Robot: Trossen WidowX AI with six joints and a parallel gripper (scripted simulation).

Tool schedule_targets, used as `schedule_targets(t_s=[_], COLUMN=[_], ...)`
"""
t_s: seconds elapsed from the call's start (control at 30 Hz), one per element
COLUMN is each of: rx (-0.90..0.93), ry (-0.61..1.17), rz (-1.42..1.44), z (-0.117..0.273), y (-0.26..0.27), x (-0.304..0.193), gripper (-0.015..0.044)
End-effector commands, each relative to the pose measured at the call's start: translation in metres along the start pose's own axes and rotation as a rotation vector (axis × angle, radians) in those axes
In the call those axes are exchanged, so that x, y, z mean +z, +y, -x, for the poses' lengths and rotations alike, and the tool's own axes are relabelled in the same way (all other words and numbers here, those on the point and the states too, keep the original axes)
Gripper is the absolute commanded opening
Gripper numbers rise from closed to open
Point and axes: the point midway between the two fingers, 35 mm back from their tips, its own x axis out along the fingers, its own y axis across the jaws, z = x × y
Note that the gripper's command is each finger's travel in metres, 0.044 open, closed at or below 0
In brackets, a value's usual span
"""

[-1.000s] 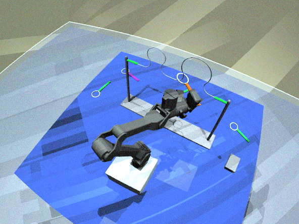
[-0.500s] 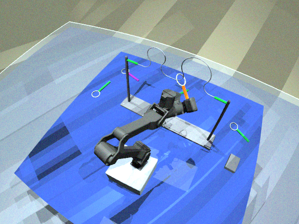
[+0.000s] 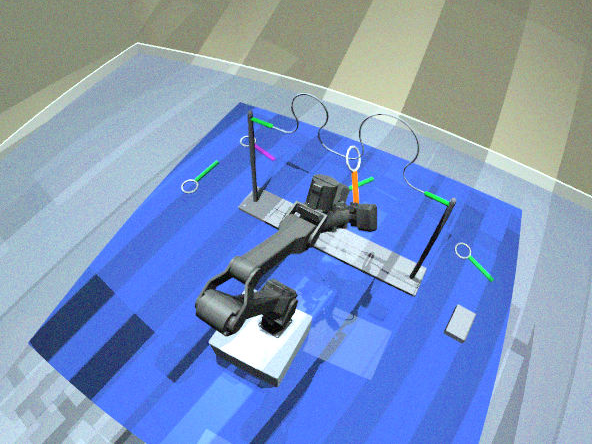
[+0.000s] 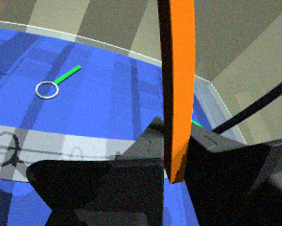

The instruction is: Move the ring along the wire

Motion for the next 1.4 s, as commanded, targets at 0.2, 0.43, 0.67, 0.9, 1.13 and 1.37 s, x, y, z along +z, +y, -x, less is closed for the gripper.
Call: schedule_targets(t_s=[0.2, 0.43, 0.67, 0.9, 1.13, 1.37], rx=[0.112, 0.180, 0.228, 0.257, 0.272, 0.282], ry=[0.020, 0.032, 0.041, 0.045, 0.047, 0.048], rz=[-0.175, -0.280, -0.354, -0.399, -0.424, -0.441], z=[0.006, 0.011, 0.017, 0.022, 0.025, 0.029], y=[0.031, 0.051, 0.066, 0.077, 0.085, 0.093], x=[0.003, 0.008, 0.014, 0.019, 0.023, 0.027], gripper=[-0.0150, -0.0150, -0.0150, -0.0150, -0.0150, -0.0150])
